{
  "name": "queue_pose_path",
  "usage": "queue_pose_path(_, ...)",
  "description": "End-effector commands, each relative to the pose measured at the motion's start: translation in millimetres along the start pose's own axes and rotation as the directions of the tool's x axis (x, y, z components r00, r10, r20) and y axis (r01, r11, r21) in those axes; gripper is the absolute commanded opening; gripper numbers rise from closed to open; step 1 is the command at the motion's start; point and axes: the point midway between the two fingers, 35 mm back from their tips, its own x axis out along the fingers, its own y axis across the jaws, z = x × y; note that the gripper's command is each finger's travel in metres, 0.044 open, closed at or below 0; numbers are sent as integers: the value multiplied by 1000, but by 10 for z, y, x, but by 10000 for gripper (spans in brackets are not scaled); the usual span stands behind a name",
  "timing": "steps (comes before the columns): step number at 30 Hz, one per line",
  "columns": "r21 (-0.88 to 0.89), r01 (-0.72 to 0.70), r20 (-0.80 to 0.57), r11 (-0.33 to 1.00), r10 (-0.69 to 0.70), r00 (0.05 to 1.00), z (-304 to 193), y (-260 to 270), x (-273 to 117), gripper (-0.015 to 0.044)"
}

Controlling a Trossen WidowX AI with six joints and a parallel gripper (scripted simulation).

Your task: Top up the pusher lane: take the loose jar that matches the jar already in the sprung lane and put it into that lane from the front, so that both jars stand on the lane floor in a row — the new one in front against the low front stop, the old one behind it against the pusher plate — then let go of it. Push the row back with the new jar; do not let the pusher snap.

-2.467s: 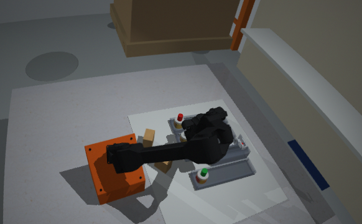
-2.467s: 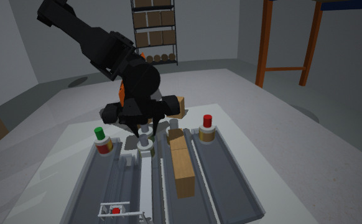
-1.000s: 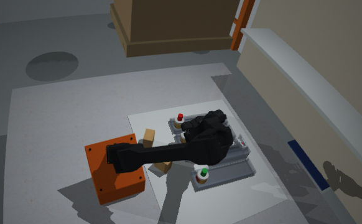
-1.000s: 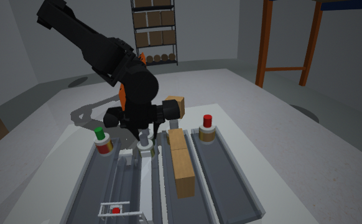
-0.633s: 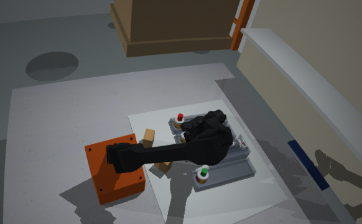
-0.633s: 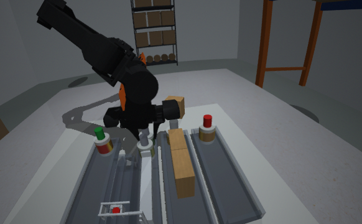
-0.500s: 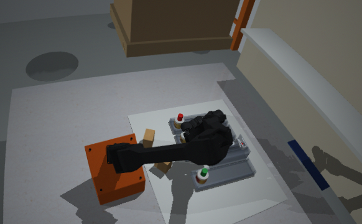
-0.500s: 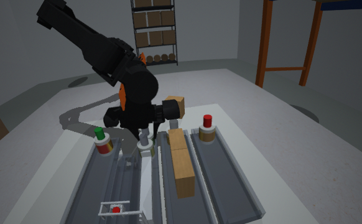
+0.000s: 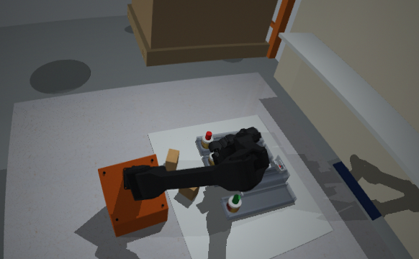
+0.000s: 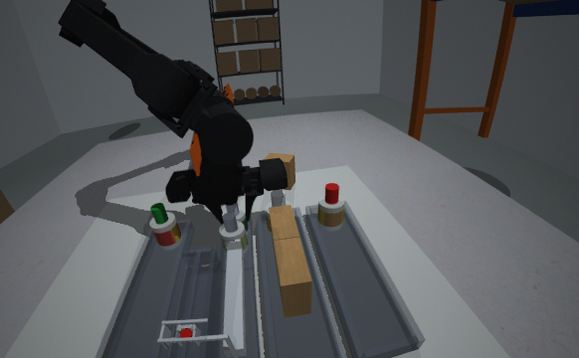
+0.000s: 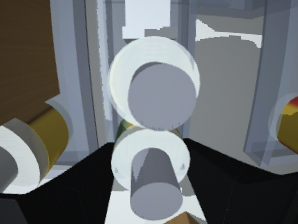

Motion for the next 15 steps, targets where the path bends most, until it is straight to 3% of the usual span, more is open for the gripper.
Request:
queue_pose_path(1, 11, 8, 8, 1000, -8, 1000, 16, -21, 5, 0)
queue_pose_path(15, 11, 8, 8, 1000, -8, 1000, -7, -20, 6, 0)
